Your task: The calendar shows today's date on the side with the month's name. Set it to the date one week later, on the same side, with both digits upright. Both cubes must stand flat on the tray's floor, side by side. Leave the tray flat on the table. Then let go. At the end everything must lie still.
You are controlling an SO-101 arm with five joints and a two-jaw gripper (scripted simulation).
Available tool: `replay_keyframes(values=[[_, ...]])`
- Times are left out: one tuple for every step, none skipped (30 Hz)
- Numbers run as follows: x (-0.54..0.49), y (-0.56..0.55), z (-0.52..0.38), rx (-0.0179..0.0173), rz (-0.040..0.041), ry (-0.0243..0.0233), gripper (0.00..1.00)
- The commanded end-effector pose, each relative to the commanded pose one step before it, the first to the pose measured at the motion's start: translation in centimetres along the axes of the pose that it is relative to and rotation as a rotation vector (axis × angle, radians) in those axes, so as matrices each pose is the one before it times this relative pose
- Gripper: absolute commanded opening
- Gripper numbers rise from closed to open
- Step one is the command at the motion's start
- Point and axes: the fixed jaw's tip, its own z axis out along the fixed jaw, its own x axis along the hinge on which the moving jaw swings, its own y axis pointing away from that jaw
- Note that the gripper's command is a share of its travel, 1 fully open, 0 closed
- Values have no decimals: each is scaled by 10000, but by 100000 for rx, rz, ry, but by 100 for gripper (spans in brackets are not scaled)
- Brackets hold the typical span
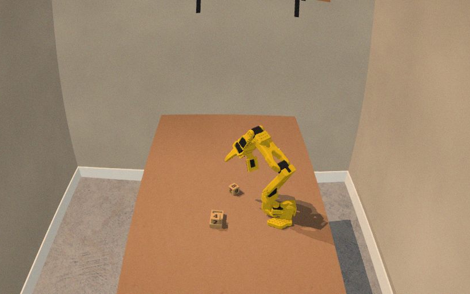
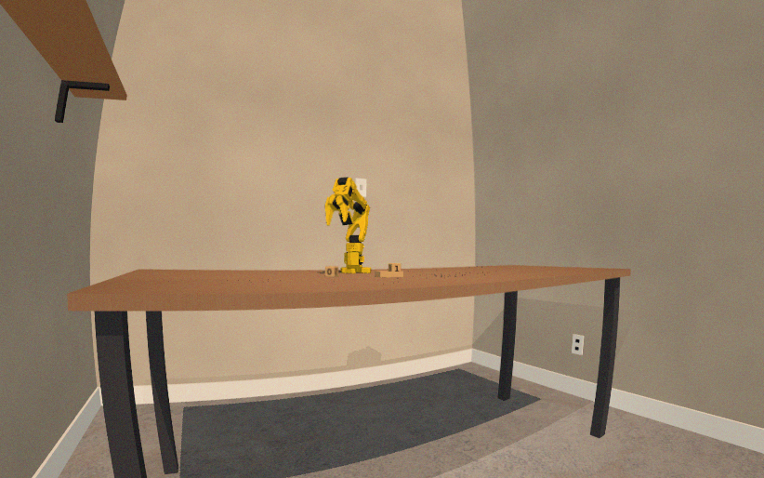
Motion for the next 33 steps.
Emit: replay_keyframes(values=[[3124,-356,-5177,1069,10538,4593,35],[-496,-81,289,38,2911,-12,35],[-512,-69,301,38,3040,-14,35],[-543,-64,317,41,3165,-13,35],[-568,-58,329,41,3285,-18,35],[-587,-52,334,41,3389,-20,35],[-605,-38,352,42,3489,-18,35],[-630,-25,357,45,3580,-24,35],[0,0,0,0,0,0,35],[0,0,0,0,0,0,35],[-641,-10,368,42,3661,-24,35],[-653,-1,377,43,3731,-29,35],[-667,14,383,40,3791,-27,35],[-680,30,383,42,3838,-32,35],[-686,52,395,41,3879,-33,35],[-689,62,395,38,3907,-35,35],[-688,83,396,41,3926,-37,35],[-690,94,402,35,3929,-38,35],[-683,113,397,35,3923,-40,35],[-680,134,397,36,3907,-39,35],[-669,145,398,30,3879,-40,35],[-656,159,393,31,3841,-43,35],[-645,167,382,25,3791,-44,35],[-628,185,383,28,3728,-42,35],[-606,197,378,22,3662,-43,35],[0,0,0,0,0,0,35],[0,0,0,0,0,0,35],[-590,201,367,21,3580,-42,35],[-571,212,359,20,3489,-43,35],[-542,216,348,16,3389,-41,35],[-519,218,337,14,3282,-43,35],[-495,224,326,14,3168,-39,35],[-468,221,316,12,3040,-42,35]])
